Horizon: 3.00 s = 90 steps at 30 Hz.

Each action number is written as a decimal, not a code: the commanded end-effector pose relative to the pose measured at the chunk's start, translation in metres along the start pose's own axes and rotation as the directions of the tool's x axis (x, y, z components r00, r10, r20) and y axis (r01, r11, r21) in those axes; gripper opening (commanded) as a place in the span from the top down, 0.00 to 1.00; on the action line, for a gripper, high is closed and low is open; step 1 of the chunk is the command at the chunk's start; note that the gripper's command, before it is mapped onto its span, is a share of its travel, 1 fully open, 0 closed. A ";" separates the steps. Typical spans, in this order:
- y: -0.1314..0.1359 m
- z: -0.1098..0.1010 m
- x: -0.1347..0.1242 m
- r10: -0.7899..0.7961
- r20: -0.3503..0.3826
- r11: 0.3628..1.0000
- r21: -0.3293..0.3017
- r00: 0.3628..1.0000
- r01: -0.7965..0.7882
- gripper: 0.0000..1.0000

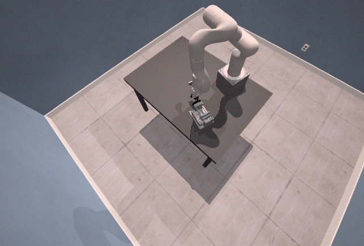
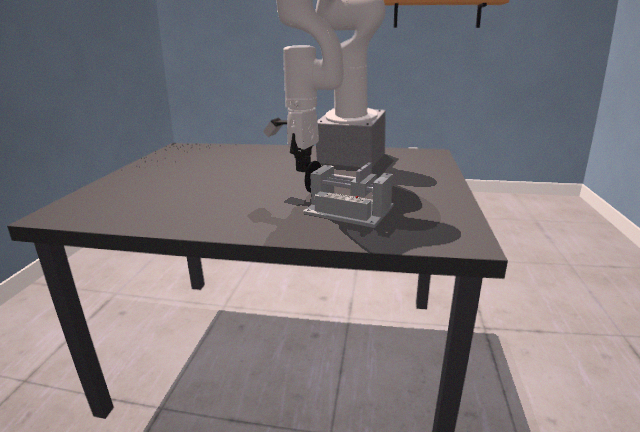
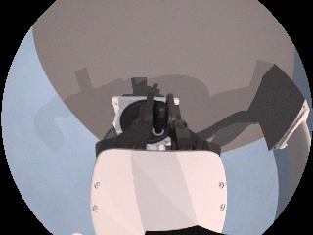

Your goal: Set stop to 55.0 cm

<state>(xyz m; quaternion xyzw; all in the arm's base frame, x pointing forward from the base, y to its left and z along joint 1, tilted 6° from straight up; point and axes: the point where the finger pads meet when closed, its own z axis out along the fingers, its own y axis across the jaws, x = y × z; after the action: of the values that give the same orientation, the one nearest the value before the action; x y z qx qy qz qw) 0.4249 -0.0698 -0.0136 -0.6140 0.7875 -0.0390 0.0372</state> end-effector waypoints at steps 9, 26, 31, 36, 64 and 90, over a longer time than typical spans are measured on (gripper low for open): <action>-0.002 -0.001 0.000 0.000 0.000 1.000 0.003 1.000 0.000 0.94; -0.002 -0.001 0.000 0.000 0.000 1.000 0.003 1.000 0.000 0.94; -0.002 -0.001 0.000 0.000 0.000 1.000 0.003 1.000 0.000 0.94; -0.002 -0.001 0.000 0.000 0.000 1.000 0.003 1.000 0.000 0.94; -0.006 -0.002 0.000 0.000 0.000 1.000 0.003 1.000 0.000 0.94; -0.021 -0.004 0.000 0.000 0.000 1.000 0.003 1.000 0.000 0.94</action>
<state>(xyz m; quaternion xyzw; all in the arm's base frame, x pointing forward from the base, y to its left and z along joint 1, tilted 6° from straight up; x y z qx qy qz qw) 0.4412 -0.0739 -0.0077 -0.6138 0.7875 -0.0406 0.0385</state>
